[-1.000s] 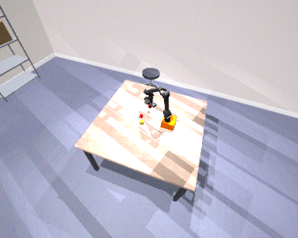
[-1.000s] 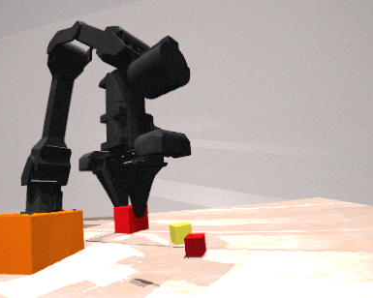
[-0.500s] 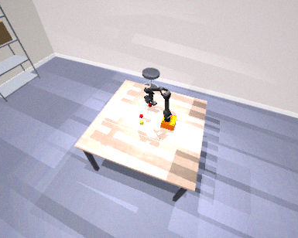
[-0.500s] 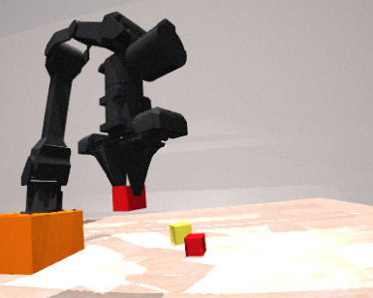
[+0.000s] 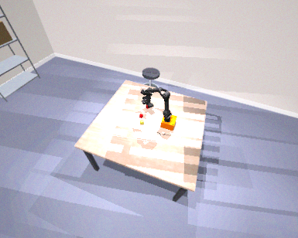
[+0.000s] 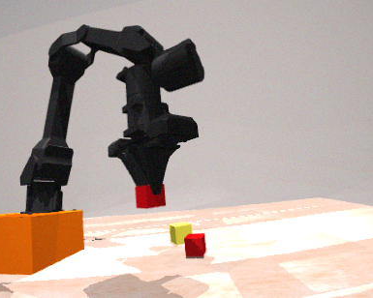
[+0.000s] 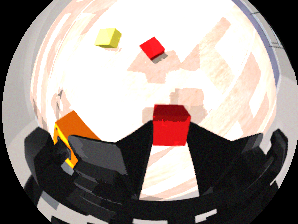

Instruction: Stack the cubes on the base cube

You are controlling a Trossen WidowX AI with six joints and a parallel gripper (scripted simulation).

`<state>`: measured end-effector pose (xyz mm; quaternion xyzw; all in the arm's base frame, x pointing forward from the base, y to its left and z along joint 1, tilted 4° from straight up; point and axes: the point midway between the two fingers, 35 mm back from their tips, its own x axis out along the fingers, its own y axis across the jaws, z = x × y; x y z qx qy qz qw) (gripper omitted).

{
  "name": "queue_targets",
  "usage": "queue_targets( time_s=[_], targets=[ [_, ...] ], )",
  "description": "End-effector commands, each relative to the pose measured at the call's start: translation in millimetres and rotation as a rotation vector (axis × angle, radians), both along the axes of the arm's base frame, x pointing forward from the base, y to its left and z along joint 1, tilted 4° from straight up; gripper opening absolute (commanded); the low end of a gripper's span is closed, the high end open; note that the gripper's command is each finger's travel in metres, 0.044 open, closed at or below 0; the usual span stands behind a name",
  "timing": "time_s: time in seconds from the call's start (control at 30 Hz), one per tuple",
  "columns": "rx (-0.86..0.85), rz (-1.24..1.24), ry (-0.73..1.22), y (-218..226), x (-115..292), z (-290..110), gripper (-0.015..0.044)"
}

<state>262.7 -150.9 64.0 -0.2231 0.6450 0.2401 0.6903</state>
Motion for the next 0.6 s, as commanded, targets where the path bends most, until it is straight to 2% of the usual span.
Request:
queue_targets(
  time_s=[0.0,0.57],
  targets=[
    [0.007,-0.068,0.004,10.6,7.2,-2.3,0.0105],
    [0.026,-0.357,0.018,59.3,32.6,-7.9,0.0105]
  ],
)
